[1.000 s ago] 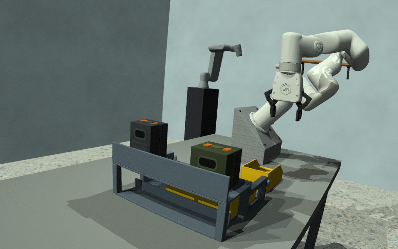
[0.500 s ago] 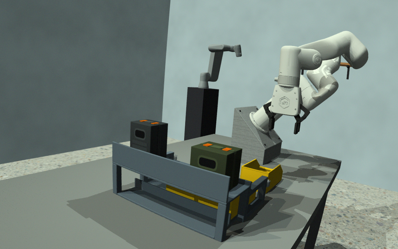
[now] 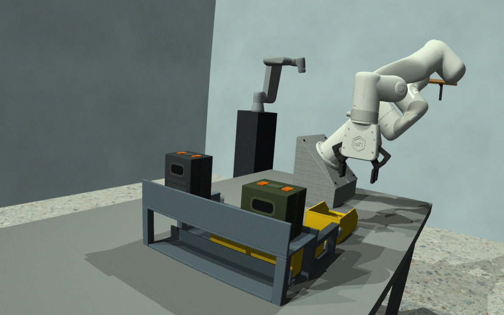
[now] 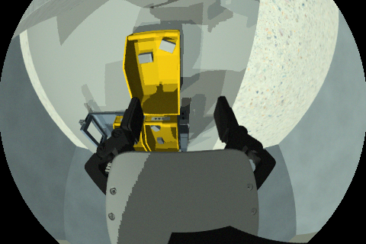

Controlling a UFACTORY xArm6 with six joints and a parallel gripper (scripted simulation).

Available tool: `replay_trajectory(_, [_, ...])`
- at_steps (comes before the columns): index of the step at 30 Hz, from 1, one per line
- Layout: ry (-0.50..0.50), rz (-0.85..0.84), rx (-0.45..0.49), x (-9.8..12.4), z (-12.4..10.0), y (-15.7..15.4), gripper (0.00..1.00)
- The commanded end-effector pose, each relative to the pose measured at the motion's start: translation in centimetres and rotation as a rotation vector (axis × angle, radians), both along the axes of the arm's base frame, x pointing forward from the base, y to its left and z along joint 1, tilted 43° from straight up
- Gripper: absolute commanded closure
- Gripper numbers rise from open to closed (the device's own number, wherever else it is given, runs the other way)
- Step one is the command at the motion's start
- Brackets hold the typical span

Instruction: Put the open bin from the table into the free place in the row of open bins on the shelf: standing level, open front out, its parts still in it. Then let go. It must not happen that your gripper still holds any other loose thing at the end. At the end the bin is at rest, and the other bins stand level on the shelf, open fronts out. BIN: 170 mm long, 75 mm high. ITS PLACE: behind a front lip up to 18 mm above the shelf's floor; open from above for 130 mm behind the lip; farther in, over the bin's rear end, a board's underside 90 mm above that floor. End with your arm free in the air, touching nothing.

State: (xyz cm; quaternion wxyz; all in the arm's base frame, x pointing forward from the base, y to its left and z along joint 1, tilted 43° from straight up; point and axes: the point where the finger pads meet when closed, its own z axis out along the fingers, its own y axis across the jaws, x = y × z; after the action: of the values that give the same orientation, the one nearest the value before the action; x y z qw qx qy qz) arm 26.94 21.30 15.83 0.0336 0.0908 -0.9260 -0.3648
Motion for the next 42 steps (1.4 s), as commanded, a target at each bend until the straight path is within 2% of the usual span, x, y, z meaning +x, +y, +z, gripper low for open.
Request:
replay_trajectory(1, [-0.008, -0.003, 0.003, 0.3, -1.0, 1.2, 0.0])
replay_trajectory(42, [-0.007, -0.003, 0.004, 0.4, 0.1, 0.2, 0.0])
